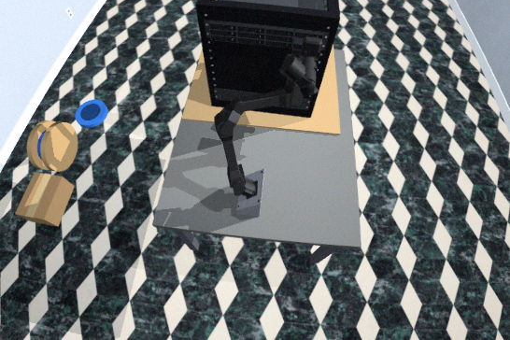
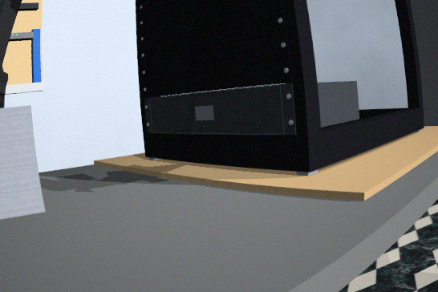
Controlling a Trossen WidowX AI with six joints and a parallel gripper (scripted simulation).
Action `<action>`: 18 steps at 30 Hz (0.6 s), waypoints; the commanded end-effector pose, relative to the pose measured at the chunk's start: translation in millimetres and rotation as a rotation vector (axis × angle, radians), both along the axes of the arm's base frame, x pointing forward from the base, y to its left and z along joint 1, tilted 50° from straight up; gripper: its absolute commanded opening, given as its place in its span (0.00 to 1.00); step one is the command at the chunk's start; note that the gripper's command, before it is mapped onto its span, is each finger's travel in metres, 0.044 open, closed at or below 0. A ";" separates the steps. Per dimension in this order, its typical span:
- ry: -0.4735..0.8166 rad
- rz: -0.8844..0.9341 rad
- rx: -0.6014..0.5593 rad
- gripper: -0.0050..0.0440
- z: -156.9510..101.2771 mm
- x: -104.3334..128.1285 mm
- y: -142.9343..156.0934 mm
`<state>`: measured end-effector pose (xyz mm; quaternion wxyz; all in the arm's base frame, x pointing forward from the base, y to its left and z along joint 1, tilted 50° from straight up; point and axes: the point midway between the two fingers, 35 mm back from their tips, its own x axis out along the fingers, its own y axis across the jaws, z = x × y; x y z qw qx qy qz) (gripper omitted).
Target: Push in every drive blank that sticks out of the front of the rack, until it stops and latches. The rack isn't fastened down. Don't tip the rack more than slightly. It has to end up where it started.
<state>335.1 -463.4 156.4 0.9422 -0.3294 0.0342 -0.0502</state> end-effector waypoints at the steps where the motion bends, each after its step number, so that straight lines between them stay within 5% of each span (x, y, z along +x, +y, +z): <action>1: -0.011 -0.005 -0.032 0.00 12.5 0.3 -3.4; 18: -0.011 -0.005 -0.032 0.00 17.2 3.8 -6.0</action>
